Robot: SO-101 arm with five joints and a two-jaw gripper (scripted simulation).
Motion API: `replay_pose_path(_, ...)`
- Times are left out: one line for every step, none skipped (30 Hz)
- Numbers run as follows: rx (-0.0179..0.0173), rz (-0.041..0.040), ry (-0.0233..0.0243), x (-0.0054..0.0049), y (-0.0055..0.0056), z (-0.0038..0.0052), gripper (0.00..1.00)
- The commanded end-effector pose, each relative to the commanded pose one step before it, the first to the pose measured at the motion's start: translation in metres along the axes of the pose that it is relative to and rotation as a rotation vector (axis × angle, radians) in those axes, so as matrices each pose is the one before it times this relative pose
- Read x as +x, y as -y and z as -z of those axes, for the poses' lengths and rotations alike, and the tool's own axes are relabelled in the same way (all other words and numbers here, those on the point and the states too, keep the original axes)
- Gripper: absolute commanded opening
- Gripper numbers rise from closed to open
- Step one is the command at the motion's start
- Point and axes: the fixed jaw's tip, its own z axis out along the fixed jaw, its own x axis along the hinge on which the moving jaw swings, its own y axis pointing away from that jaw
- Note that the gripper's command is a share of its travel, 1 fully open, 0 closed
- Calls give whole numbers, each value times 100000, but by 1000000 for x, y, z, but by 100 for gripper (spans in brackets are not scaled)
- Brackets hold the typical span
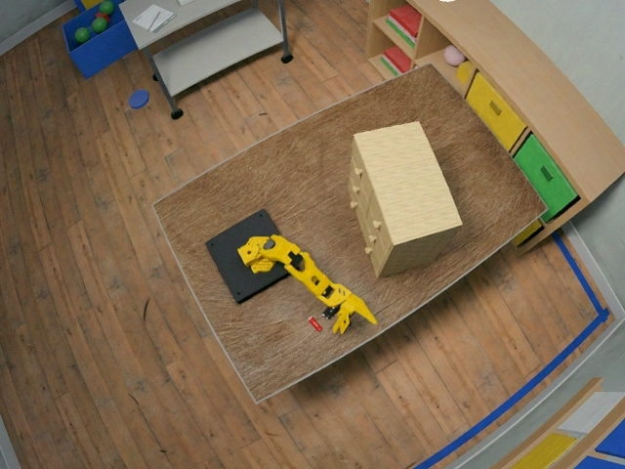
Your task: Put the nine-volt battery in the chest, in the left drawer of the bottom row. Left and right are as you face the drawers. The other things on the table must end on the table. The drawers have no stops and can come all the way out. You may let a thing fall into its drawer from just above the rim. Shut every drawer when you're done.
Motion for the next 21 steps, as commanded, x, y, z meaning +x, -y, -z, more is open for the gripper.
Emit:
replay_pose_path(-435,-94,410,-1490,-1656,33,100)
replay_pose_path(-1,0,0,0,-2,0,100)
replay_pose_path(1,0,0,0,2,0,100)
replay_pose_path(-1,0,0,0,-2,0,100)
replay_pose_path(1,0,0,0,2,0,100)
replay_pose_path(-1,0,0,0,-2,0,100)
replay_pose_path(1,0,0,0,2,0,100)
replay_pose_path(-1,0,0,0,-2,0,100)
replay_pose_path(1,0,0,0,2,0,100)
replay_pose_path(-1,0,0,0,-2,0,100)
replay_pose_path(0,0,0,0,0,0,100)
replay_pose_path(0,0,0,0,0,0,100)
replay_pose_path(325,1077,-1907,2506,-3837,-28,50)
replay_pose_path(301,1095,-1911,2471,-3855,105,50)
replay_pose_path(279,1113,-1915,2440,-3862,239,50)
replay_pose_path(255,1131,-1918,2410,-3871,370,50)
replay_pose_path(233,1149,-1922,2385,-3869,501,50)
replay_pose_path(210,1167,-1924,2360,-3869,629,50)
replay_pose_path(188,1185,-1927,2340,-3858,756,50)
replay_pose_path(165,1203,-1928,2321,-3850,880,50)
replay_pose_path(144,1221,-1930,2308,-3832,1003,50)
